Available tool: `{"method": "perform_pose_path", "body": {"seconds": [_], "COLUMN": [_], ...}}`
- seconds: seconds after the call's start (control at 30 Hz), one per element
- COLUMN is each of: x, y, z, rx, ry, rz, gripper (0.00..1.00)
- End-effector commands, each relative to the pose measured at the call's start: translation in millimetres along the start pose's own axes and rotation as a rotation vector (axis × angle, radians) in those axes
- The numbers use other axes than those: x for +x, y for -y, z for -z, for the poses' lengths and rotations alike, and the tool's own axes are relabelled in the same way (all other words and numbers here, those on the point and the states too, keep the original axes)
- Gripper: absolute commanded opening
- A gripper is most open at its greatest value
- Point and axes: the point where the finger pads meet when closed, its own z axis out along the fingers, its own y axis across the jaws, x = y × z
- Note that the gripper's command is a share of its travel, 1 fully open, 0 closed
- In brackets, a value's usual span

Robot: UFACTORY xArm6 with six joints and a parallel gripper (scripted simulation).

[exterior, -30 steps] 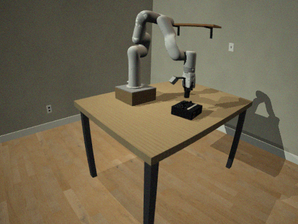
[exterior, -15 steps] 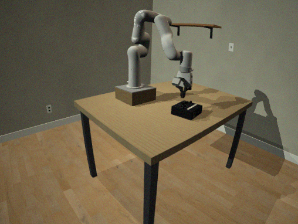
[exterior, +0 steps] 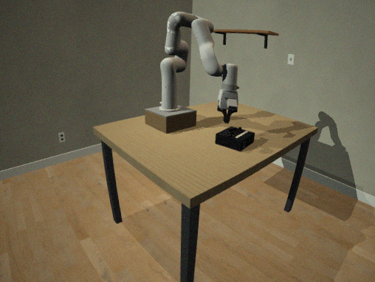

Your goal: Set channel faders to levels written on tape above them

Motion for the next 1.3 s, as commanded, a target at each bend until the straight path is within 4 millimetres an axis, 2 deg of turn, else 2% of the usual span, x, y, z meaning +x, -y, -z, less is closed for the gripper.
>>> {"method": "perform_pose_path", "body": {"seconds": [0.0,0.37,1.27], "x": [0.4,0.0,0.0], "y": [-1.7,-2.9,-2.9], "z": [0.9,0.8,0.8], "rx": [0.039,0.092,0.098], "ry": [0.036,0.088,0.095], "rz": [0.274,0.737,0.755], "gripper": [0.00,0.00,0.00]}}
